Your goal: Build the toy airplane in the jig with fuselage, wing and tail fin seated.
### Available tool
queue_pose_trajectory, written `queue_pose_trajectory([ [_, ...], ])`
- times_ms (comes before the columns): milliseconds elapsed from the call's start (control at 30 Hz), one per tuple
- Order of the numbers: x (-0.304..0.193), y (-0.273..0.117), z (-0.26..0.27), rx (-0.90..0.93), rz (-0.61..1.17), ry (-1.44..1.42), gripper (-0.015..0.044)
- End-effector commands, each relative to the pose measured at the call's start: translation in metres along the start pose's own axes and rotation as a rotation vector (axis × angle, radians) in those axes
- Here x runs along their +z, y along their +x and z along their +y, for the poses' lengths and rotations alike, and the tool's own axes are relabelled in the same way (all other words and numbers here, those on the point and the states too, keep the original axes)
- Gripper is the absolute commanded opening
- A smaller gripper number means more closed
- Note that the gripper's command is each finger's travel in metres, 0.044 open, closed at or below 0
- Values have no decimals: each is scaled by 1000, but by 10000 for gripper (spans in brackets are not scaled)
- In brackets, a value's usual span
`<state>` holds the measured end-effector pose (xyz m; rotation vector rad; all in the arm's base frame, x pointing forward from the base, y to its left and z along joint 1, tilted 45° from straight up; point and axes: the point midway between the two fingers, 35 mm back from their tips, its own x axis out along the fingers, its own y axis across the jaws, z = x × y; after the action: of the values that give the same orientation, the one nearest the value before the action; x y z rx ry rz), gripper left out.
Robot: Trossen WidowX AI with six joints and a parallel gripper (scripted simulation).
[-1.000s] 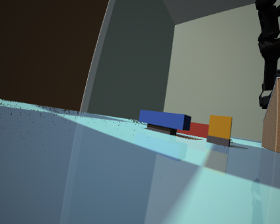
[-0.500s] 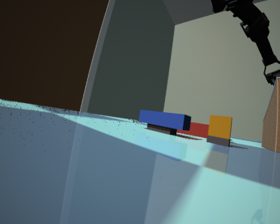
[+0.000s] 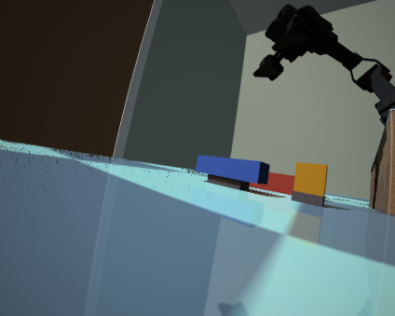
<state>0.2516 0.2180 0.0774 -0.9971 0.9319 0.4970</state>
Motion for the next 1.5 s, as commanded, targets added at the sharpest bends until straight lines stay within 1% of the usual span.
queue_pose_trajectory([
  [0, -44, 32, -16, -66, 260, 209, 440],
  [200, -121, 60, -39, -260, 657, 513, 440],
  [267, -136, 63, -43, -310, 729, 562, 440],
  [500, -139, 65, -44, -316, 737, 568, 440],
  [600, -167, 93, -47, -317, 737, 568, 440],
  [667, -175, 100, -48, -319, 738, 568, 440],
  [1467, -201, 125, -51, -318, 741, 563, 440],
])
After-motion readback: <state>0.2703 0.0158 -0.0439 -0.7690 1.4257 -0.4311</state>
